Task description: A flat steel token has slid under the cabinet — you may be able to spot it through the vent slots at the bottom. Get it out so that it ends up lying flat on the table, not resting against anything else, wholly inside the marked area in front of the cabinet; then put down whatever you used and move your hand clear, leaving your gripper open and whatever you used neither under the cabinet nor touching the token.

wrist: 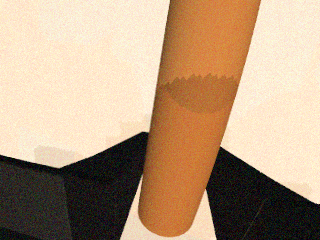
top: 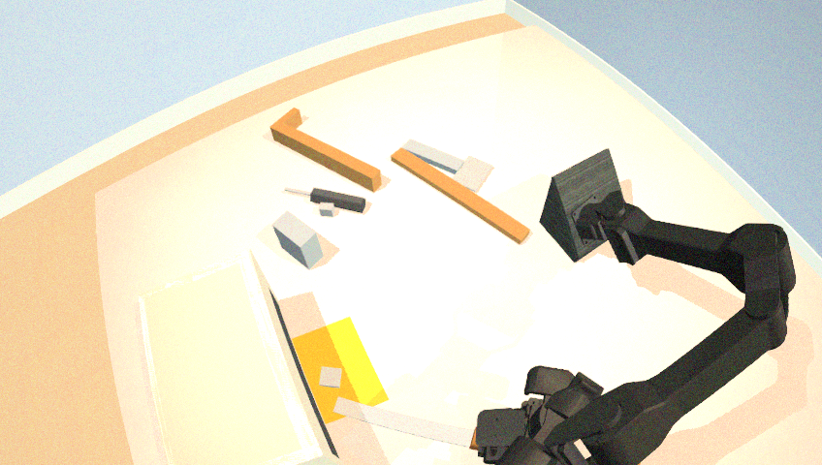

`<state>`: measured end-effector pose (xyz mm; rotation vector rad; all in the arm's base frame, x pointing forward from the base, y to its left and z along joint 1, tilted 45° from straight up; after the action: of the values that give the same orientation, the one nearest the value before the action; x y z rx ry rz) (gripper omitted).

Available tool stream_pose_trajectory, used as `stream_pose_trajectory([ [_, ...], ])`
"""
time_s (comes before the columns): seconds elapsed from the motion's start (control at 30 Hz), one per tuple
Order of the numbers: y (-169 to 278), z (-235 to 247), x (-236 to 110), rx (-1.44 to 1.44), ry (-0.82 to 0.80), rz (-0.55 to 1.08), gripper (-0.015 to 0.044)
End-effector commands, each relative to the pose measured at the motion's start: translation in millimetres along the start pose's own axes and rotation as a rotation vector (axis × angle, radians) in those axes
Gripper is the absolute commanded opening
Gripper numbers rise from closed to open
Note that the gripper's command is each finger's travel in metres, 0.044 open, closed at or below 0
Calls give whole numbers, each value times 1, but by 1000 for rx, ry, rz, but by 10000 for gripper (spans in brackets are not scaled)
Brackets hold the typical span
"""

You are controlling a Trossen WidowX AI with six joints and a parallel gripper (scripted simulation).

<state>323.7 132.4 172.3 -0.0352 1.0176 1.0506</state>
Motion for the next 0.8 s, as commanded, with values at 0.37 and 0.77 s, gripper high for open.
stream_pose_trajectory([
  [0.37, -11, -1, 0, -5, 1, -1, 0],
  [0.77, -30, -3, 0, -7, 3, -2, 0],
])
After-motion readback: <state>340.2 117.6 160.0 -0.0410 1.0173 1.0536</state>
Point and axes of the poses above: the point midway between the two fingers, 35 mm back from their tips, its own x axis out along the fingers, its own z axis across the jaws, y = z × x, the point moved 1 cm from there along -x, back along the fingers, and after that the axes turned 7 degrees about -x, right-handed, at the moved point
